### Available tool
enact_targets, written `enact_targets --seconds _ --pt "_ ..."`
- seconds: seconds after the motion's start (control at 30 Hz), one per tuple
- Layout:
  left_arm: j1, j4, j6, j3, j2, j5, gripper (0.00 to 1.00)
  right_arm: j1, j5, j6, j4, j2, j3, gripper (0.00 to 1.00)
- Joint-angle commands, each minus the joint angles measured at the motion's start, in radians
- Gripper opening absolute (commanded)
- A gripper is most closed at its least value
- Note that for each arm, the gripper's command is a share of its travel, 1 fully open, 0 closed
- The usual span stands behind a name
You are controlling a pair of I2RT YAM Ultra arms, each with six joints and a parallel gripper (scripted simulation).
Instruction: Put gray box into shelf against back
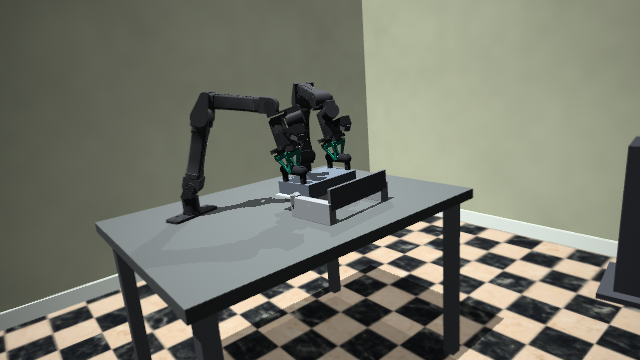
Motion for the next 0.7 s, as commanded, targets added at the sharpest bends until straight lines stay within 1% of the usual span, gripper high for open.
enact_targets --seconds 0.0,0.03,0.17,0.23,0.37,0.43,0.53,0.6,0.67 --pt "0.020 0.049 0.009 0.074 -0.006 -0.039 0.15 -0.023 0.026 -0.012 0.027 -0.009 0.085 0.15" --pt "0.025 0.050 0.013 0.080 0.012 -0.038 0.15 -0.029 0.024 -0.016 0.029 0.008 0.091 0.15" --pt "0.031 0.050 0.021 0.107 0.016 -0.035 0.15 -0.039 0.021 -0.029 0.028 -0.002 0.115 0.15" --pt "0.036 0.049 0.026 0.123 0.041 -0.034 0.15 -0.047 0.018 -0.037 0.026 0.038 0.133 0.15" --pt "0.045 0.042 0.034 0.154 0.050 -0.030 0.15 -0.057 0.014 -0.046 0.019 0.033 0.163 0.15" --pt "0.049 0.037 0.037 0.170 0.068 -0.028 0.15 -0.063 0.011 -0.052 0.013 0.057 0.181 0.15" --pt "0.049 0.041 0.031 0.170 0.054 -0.030 0.15 -0.063 0.013 -0.045 0.017 0.041 0.180 0.15" --pt "0.057 0.034 0.042 0.191 0.102 -0.025 0.15 -0.074 0.006 -0.057 0.006 0.088 0.203 0.15" --pt "0.059 0.038 0.046 0.203 0.099 -0.025 0.15 -0.076 0.004 -0.064 0.012 0.083 0.215 0.15"
